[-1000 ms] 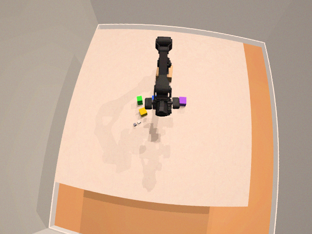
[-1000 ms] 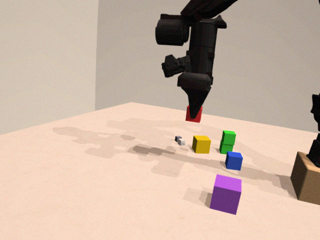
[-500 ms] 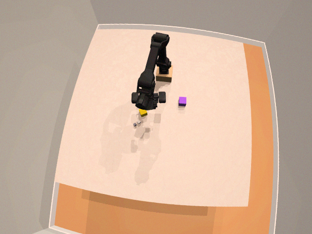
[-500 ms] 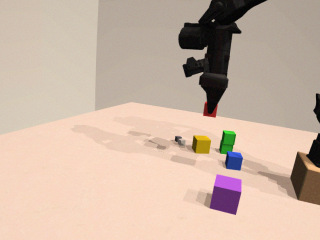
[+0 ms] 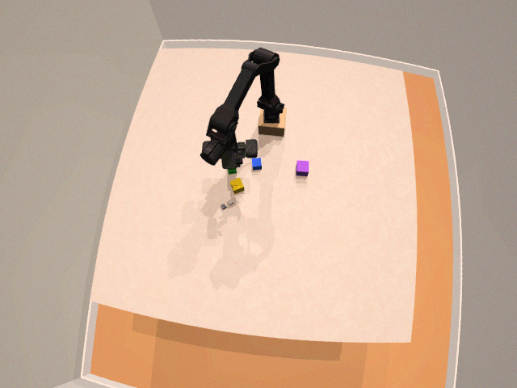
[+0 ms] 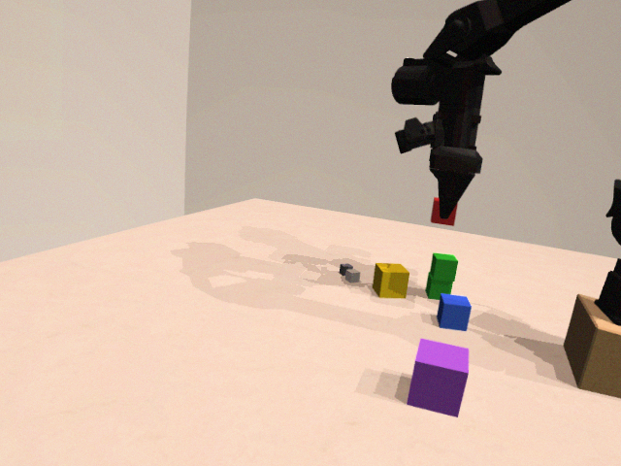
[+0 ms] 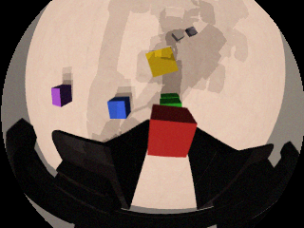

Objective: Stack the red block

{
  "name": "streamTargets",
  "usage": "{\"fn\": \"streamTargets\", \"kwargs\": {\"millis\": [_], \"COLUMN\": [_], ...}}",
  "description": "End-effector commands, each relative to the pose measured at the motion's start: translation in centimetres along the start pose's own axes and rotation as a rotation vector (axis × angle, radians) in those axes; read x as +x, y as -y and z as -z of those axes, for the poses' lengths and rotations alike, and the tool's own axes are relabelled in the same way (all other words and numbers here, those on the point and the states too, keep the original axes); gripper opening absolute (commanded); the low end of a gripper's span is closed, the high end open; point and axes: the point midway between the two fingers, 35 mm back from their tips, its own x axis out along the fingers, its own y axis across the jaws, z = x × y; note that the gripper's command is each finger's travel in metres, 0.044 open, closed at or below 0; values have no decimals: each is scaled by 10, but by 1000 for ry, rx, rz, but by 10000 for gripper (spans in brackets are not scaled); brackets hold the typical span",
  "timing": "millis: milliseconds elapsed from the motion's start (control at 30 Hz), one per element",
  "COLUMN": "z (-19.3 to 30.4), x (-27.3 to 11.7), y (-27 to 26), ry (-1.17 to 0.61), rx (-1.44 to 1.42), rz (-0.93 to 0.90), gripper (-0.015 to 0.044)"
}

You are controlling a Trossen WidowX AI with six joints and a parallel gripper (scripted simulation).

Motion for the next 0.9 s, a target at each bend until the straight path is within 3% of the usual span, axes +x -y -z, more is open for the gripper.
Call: {"fn": "streamTargets", "kwargs": {"millis": [0,867], "z": [15,15], "x": [1,53], "y": [11,11], "ry": [-4,-5], "rx": [-3,-3], "rz": [3,3], "gripper": [0,0]}}
